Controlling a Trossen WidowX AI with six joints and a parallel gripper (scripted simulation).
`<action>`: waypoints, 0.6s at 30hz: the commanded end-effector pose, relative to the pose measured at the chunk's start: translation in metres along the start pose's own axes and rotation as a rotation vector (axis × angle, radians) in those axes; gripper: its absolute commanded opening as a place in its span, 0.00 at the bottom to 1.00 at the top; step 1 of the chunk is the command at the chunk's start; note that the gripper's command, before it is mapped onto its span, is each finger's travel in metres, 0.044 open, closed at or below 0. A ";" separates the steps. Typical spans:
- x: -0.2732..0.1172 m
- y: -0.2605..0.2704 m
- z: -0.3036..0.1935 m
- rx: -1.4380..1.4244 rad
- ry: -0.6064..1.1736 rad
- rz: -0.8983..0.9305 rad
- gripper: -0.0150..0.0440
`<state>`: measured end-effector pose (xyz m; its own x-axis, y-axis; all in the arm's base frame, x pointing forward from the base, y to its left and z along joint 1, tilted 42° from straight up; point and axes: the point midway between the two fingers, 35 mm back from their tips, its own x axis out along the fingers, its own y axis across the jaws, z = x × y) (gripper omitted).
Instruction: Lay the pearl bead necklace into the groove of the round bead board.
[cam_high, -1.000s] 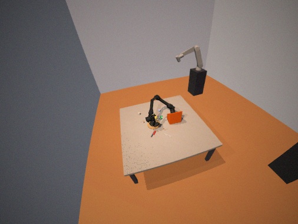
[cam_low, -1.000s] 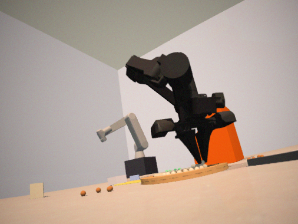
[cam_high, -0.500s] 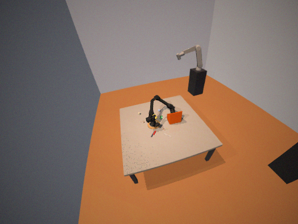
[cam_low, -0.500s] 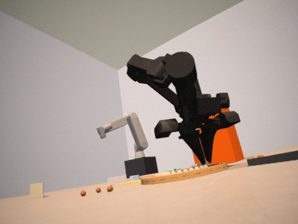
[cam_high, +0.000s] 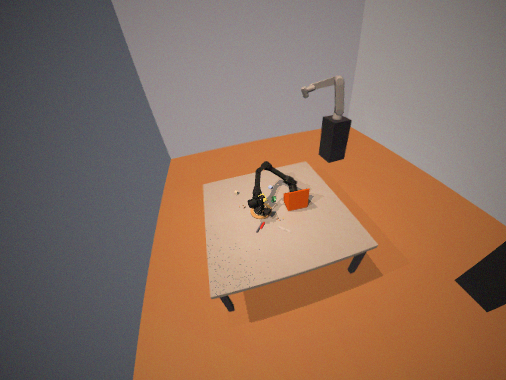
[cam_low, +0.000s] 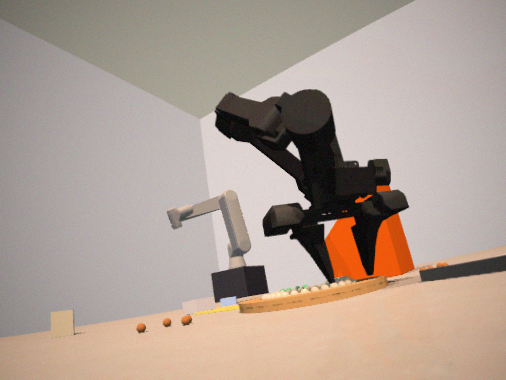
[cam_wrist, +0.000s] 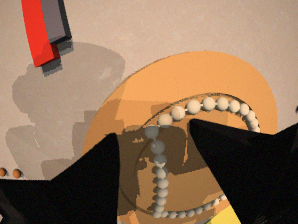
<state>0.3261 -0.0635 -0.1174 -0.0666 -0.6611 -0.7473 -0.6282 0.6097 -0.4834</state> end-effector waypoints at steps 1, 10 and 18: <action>-0.002 0.000 0.000 -0.001 -0.001 0.000 0.88; -0.005 0.000 -0.001 -0.005 0.000 0.002 1.00; -0.005 0.000 -0.001 -0.005 0.000 0.002 1.00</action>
<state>0.3250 -0.0609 -0.1144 -0.0697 -0.6627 -0.7457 -0.6361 0.6053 -0.4785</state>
